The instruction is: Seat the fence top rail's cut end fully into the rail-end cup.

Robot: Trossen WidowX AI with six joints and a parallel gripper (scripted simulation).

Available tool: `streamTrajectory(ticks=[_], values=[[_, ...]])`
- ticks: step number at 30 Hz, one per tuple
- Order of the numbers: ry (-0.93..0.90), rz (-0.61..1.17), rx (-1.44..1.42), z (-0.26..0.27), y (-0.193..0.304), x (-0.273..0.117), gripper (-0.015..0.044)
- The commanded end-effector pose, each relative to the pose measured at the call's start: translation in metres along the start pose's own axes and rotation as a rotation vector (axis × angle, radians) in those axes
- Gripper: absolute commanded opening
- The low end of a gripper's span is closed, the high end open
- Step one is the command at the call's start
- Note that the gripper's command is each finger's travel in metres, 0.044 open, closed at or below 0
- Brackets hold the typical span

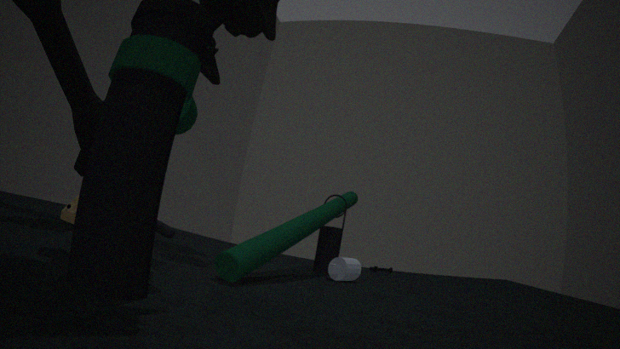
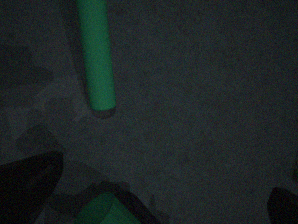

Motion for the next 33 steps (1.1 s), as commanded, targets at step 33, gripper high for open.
streamTrajectory(ticks=[33], values=[[-0.008,-0.059,-0.744,0.052,0.07,0.018,0.044]])
Point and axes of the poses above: the point midway between the two fingers, 35 mm back from their tips, its own x axis out along the fingers, its own z axis across the jaws, y = z × x, the point moved 1 cm from there along -x, back along the fingers, and after that the axes turned 13 degrees about -x, right-handed, at the moved point
